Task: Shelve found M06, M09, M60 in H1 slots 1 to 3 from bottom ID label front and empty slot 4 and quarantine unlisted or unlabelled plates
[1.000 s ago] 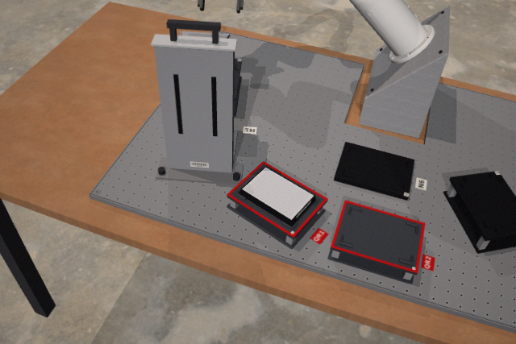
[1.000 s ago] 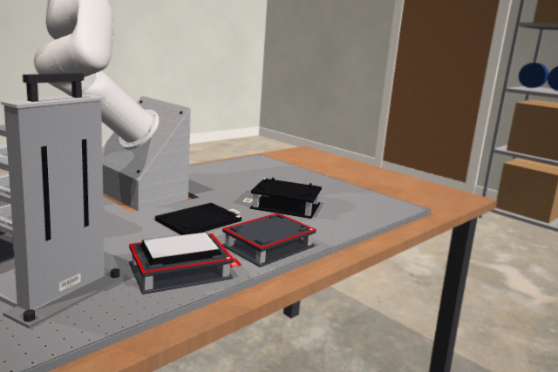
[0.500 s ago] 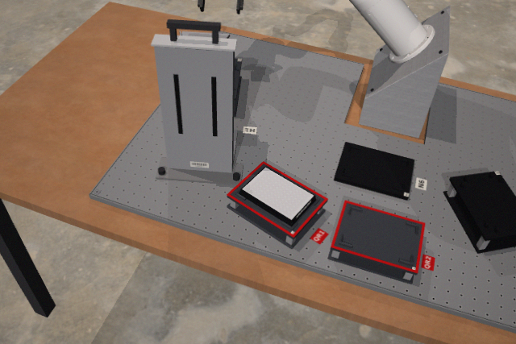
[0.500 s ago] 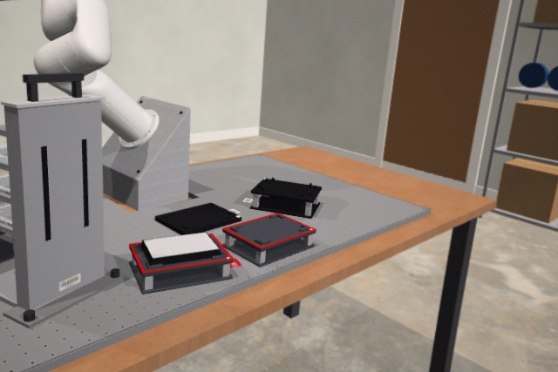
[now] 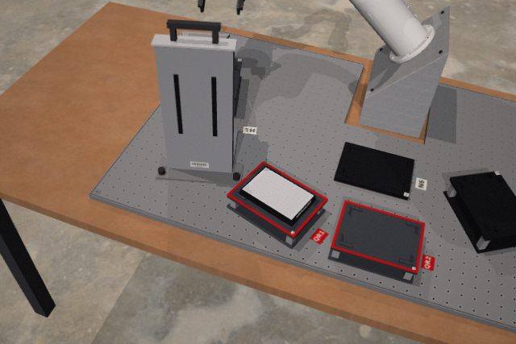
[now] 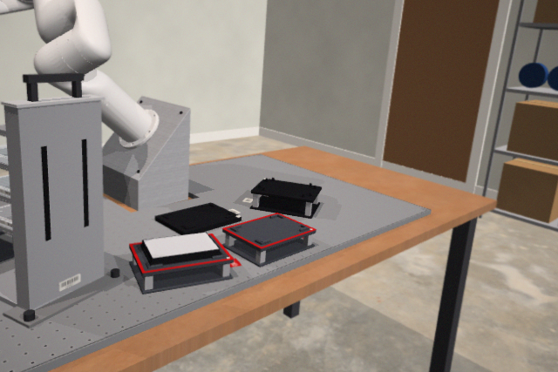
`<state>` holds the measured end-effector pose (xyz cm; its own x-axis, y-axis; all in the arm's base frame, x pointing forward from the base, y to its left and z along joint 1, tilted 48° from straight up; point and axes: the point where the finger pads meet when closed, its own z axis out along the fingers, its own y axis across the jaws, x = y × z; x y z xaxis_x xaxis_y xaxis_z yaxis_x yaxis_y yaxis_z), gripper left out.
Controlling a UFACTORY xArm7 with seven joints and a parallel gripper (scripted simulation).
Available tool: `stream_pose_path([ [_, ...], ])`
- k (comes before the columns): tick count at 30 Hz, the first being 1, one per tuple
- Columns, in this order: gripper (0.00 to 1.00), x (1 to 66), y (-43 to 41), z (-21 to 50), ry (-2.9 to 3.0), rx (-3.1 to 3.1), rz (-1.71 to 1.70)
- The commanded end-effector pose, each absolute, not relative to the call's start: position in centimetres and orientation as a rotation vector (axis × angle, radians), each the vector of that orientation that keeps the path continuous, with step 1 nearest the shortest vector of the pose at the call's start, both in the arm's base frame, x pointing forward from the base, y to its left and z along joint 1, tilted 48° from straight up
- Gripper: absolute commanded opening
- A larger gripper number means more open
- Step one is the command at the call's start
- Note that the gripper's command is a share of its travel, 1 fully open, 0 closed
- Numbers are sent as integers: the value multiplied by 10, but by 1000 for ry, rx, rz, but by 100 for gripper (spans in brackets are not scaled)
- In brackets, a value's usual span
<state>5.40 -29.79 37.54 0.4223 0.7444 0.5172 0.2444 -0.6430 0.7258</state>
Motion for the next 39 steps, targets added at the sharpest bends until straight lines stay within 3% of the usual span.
stream_pose_path([
  [1,100,54,-298,376,870,2087,1258],
  [23,100,54,-298,376,1010,1906,1635],
  [39,100,56,-296,377,1032,1871,1695],
])
